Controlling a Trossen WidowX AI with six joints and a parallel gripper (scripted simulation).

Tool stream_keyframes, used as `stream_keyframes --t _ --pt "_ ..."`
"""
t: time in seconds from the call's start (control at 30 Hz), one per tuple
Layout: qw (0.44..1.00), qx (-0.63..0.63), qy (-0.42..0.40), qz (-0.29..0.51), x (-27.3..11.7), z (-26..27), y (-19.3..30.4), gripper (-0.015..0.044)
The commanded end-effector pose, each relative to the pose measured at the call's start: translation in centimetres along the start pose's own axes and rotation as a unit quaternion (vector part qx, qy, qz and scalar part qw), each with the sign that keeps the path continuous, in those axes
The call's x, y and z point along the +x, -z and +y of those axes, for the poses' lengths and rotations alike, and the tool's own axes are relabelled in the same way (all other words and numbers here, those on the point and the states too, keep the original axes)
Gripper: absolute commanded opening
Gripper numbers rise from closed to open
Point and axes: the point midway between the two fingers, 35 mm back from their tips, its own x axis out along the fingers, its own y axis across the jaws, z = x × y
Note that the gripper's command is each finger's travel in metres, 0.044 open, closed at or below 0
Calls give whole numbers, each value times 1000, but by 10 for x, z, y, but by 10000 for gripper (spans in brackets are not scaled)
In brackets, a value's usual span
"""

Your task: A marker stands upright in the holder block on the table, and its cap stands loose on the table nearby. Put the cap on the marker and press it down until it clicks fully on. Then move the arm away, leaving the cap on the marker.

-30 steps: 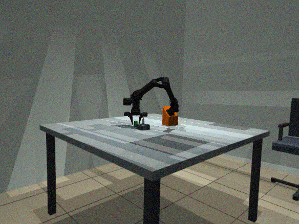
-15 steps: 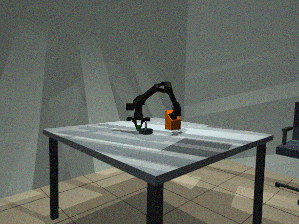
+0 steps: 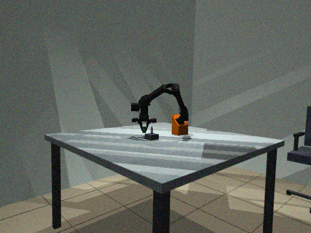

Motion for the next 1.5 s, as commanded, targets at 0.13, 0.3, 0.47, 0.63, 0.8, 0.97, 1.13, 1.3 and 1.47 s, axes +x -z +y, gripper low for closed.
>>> stream_keyframes --t 0.13,0.3,0.47,0.63,0.8,0.97,1.13,1.3,1.47 --pt "1000 -4 3 1 -26 0 0 0" --pt "1000 -4 3 1 -32 2 -2 0" --pt "1000 -4 3 1 -41 10 -17 0" --pt "1000 -4 3 1 -50 20 -33 0" --pt "1000 -3 2 1 -59 31 -47 0" --pt "1000 -3 2 0 -67 43 -62 0" --pt "1000 -3 1 0 -75 56 -75 0" --pt "1000 -3 1 0 -81 68 -87 0" --pt "1000 -3 1 0 -77 69 -87 0"
